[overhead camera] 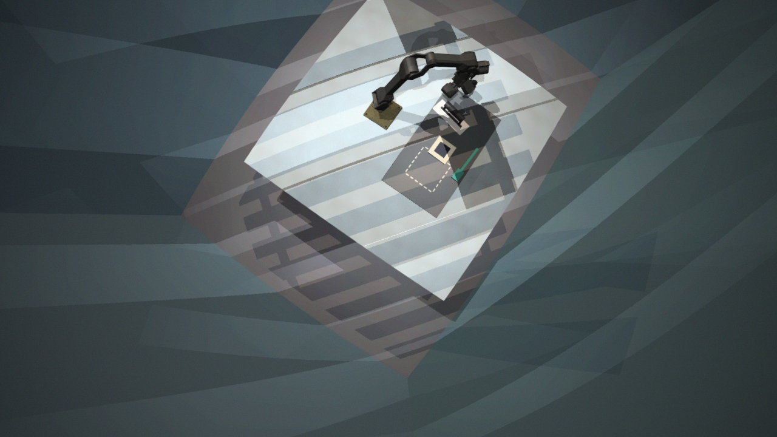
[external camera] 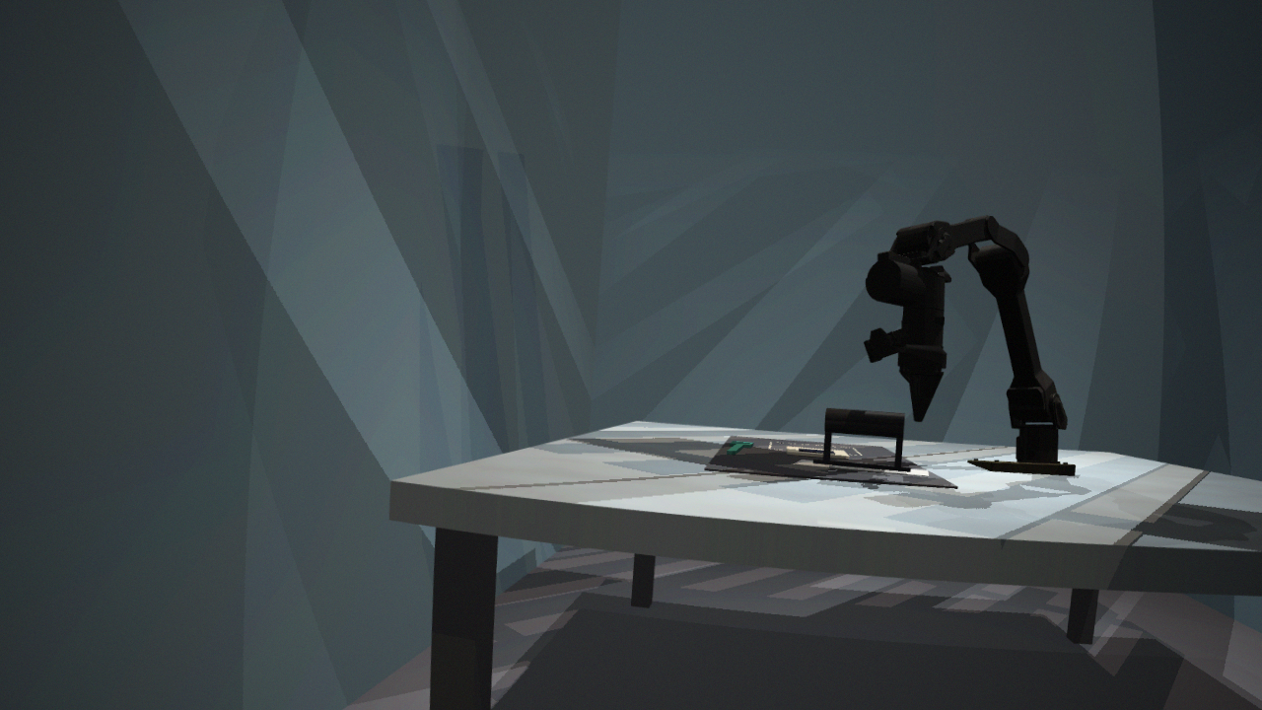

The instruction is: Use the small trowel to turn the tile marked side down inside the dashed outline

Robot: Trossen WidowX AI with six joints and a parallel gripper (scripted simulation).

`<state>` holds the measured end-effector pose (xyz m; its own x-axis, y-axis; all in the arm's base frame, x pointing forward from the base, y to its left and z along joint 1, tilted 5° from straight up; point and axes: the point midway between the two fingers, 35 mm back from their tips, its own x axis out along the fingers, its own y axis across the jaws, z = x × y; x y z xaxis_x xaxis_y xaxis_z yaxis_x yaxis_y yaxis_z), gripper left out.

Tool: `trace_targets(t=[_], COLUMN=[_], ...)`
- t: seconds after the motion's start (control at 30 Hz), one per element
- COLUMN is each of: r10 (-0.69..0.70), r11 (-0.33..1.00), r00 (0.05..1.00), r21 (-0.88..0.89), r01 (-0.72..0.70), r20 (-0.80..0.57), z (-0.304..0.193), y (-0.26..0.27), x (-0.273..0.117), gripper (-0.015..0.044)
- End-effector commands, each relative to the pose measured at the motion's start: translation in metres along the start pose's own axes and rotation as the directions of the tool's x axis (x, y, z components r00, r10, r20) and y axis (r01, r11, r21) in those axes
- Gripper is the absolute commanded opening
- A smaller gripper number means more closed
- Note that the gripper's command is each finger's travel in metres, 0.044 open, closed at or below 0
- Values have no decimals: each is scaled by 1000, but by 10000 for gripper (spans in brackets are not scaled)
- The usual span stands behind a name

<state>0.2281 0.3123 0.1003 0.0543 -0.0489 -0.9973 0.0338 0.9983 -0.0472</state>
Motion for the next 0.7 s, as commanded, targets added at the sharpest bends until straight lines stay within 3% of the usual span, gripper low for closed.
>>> trace_targets(t=[0.0,0.13,0.67], r10=[0,-7,-8], r11=[1000,1000,1000], r00=[1000,1000,1000], r21=[11,-1,-1], r01=[0,7,8], r20=[6,7,7], z=[38,74,77], y=[-35,-81,-83], x=[-13,-26,-15], gripper=[258,270,270])
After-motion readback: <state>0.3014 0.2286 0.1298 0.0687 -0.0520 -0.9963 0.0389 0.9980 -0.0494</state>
